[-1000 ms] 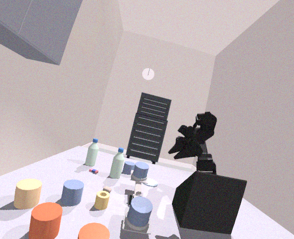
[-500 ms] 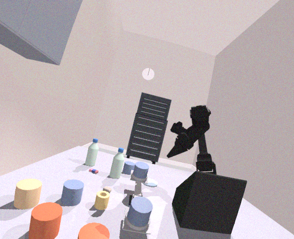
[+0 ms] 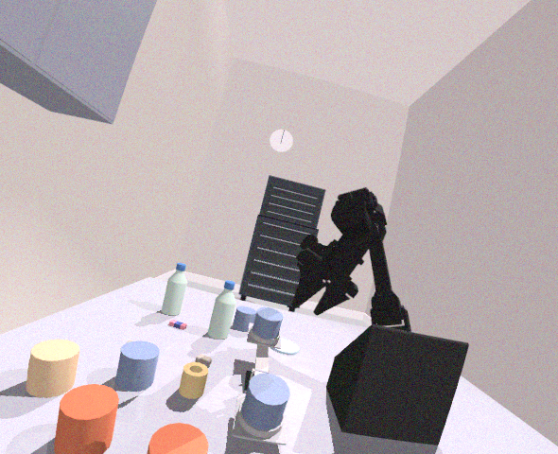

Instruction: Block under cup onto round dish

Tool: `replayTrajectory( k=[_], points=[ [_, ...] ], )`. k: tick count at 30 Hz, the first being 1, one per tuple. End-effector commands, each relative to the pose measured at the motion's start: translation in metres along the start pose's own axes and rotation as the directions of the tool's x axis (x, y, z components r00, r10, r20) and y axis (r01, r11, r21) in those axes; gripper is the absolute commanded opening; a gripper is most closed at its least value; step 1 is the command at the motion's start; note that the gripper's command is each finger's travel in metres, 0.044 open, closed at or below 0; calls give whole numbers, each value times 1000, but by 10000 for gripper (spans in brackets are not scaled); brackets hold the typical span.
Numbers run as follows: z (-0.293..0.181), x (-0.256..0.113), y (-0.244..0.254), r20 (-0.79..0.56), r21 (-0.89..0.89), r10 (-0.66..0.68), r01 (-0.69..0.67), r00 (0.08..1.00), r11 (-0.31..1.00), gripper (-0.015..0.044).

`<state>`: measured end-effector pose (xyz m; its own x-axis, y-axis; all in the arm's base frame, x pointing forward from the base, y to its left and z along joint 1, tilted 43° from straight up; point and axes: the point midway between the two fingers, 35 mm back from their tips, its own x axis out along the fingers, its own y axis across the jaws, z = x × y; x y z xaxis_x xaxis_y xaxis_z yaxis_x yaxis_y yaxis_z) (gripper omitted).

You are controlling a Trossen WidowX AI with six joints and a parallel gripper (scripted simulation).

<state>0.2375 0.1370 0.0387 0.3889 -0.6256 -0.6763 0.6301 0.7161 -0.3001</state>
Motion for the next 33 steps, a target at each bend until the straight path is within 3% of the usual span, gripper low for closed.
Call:
replayTrajectory(
  k=[1, 10, 20, 25, 33],
  points=[
    [-4, 10, 11, -37, 94, -38, 41, 999, 995, 440],
    [-14, 42, 36, -134, 347, -127, 166, 983, 923, 440],
    [-29, 83, 60, -245, 581, -214, 320, 946, 748, 440],
    [-36, 99, 66, -285, 648, -242, 373, 927, 664, 440],
    [-40, 114, 63, -286, 651, -243, 374, 927, 661, 440]
  ],
)
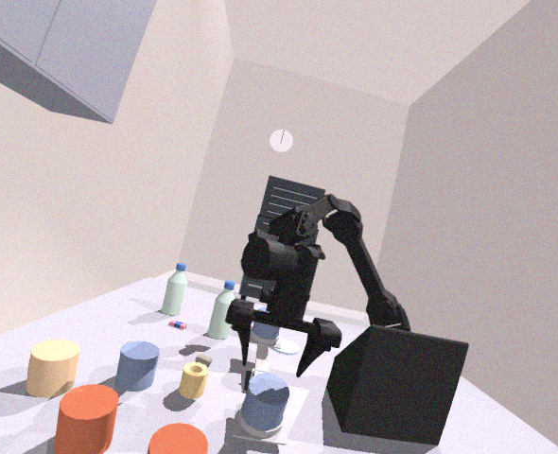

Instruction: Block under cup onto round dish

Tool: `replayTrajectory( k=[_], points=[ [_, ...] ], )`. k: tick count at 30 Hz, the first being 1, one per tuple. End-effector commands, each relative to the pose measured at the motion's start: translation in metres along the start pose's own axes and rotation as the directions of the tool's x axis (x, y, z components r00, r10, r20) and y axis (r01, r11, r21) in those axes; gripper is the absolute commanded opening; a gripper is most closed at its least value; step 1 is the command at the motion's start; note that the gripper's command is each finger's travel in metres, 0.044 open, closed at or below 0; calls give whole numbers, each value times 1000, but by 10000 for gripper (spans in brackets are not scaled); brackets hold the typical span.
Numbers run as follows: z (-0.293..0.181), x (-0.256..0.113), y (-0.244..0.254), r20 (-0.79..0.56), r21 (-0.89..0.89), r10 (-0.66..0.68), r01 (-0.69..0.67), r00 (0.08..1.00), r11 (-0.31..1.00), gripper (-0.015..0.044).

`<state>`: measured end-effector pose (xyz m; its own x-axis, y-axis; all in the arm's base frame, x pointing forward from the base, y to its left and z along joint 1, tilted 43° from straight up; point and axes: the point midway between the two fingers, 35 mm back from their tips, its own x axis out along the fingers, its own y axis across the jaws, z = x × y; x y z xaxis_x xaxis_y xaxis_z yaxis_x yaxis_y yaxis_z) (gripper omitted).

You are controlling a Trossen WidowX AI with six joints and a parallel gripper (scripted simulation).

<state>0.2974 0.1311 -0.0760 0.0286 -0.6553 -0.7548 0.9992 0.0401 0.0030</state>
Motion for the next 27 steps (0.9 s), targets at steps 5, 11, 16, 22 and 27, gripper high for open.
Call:
replayTrajectory(
  k=[5, 11, 16, 22, 27],
  points=[
    [1, 12, -3, 13, -9, -14, 14, 1000, 1000, 440],
    [0, 22, -3, 13, -9, -14, 14, 1000, 1000, 440],
    [0, 30, -3, 13, -9, -14, 14, 1000, 1000, 440],
    [1, 40, -3, 13, -9, -14, 14, 1000, 1000, 440],
    [1, 48, -3, 14, -9, -14, 14, 1000, 1000, 440]
  ],
)
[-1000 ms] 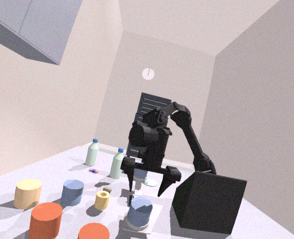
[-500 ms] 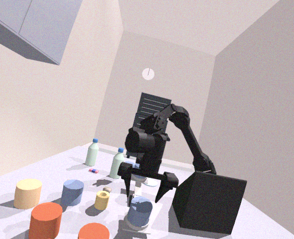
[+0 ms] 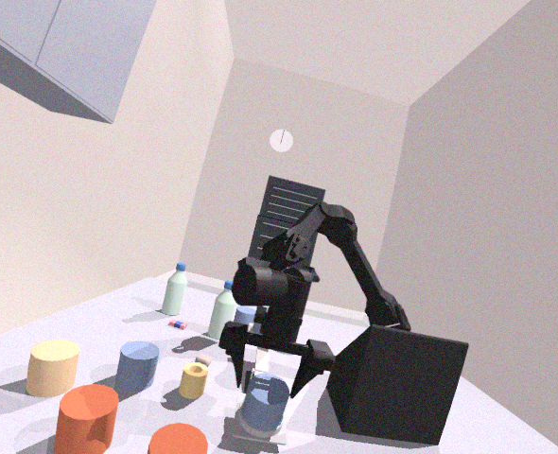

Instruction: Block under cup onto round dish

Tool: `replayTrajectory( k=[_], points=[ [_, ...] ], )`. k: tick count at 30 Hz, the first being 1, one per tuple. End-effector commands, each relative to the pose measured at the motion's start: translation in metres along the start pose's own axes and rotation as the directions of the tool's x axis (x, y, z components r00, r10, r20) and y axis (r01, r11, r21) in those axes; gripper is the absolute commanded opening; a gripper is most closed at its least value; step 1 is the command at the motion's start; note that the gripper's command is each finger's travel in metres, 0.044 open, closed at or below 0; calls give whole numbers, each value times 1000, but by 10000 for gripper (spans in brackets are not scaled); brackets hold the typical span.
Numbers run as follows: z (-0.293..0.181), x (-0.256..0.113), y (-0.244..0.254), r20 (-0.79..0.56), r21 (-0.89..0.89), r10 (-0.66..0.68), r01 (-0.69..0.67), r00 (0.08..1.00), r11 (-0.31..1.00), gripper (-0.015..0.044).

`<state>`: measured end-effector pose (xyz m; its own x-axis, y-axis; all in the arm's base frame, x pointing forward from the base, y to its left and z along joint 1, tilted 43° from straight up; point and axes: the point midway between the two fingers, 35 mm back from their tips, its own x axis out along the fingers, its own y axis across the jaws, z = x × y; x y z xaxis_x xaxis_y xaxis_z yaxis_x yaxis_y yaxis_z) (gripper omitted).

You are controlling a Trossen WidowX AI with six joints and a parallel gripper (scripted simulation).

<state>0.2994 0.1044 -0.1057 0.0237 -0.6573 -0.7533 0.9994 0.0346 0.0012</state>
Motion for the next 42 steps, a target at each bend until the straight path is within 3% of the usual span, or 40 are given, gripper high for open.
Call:
replayTrajectory(
  k=[1, 17, 36, 42],
  points=[
    [0, 10, -4, 12, -12, -9, 9, 1000, 1000, 440],
    [2, 33, -5, 14, -12, -9, 9, 1000, 1000, 440],
    [2, 33, -5, 14, -12, -9, 9, 1000, 1000, 313],
    [1, 30, -5, 13, -12, -9, 9, 1000, 1000, 156]
  ],
)
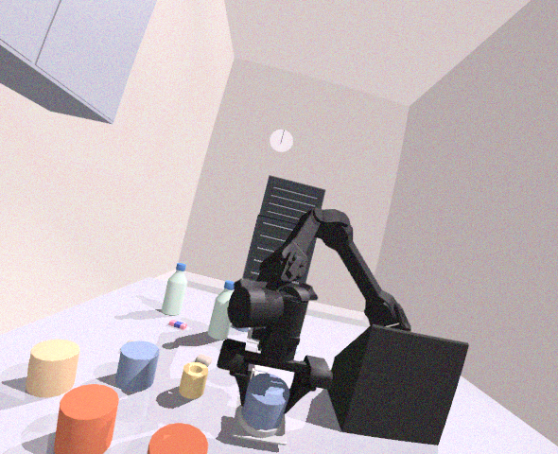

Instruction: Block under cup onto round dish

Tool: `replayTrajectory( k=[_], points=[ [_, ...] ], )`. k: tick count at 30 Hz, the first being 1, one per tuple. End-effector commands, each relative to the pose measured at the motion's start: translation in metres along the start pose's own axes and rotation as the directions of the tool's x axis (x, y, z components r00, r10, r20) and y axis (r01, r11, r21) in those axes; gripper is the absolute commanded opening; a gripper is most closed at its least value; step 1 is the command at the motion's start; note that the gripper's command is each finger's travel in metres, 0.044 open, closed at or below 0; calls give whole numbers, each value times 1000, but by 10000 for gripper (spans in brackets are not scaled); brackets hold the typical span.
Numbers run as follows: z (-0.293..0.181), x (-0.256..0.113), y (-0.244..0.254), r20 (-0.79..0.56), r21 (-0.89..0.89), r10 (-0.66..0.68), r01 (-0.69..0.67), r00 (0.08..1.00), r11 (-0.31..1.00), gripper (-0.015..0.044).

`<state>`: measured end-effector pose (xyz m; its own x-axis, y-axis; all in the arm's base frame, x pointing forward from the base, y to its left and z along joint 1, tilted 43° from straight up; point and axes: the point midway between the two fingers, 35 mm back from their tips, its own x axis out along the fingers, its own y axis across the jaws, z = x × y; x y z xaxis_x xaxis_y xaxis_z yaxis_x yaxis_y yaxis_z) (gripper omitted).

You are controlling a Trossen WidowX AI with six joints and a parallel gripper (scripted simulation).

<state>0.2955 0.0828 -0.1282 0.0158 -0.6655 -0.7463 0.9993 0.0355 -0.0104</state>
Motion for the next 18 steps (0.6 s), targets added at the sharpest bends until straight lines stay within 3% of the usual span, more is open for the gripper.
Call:
replayTrajectory(
  k=[1, 6, 18],
  points=[
    [0, -2, 0, 2, -3, -1, 1, 1000, 1000, 130],
    [-1, -8, 2, 1, -4, 0, 0, 1000, 1000, 0],
    [-2, -23, 4, -1, -4, 0, 0, 1000, 1000, 0]
  ],
)
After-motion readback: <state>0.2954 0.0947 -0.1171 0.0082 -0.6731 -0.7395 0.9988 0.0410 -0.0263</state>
